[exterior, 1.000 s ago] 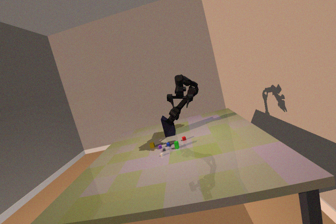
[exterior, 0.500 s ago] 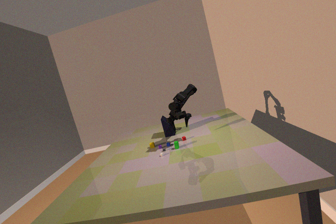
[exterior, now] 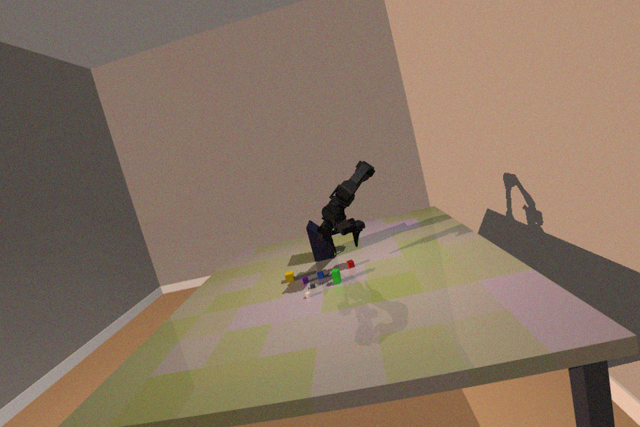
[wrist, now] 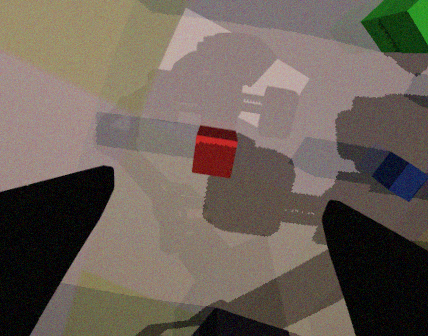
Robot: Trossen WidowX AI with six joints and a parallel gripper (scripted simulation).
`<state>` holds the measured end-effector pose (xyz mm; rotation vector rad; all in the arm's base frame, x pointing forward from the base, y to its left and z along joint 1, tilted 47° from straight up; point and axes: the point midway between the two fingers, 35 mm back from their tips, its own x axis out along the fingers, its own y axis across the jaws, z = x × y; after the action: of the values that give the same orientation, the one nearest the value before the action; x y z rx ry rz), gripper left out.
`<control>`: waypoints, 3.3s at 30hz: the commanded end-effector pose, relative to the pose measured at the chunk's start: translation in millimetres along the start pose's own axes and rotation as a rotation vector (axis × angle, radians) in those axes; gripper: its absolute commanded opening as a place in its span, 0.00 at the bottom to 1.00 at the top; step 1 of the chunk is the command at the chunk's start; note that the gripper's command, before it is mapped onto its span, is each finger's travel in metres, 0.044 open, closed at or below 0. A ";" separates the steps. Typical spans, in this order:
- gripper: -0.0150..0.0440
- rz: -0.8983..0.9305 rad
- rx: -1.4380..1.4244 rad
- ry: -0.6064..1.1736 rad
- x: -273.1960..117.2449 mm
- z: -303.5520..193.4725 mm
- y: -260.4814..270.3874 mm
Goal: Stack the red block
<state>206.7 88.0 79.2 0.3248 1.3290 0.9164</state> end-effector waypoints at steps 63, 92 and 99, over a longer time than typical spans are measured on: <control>0.38 0.015 0.007 0.009 67.3 -5.0 5.1; 0.25 0.012 0.007 0.011 -13.4 -3.4 2.5; 0.25 0.011 0.007 0.012 -43.4 -3.2 2.0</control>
<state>203.6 67.9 99.6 0.3390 1.3412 0.9231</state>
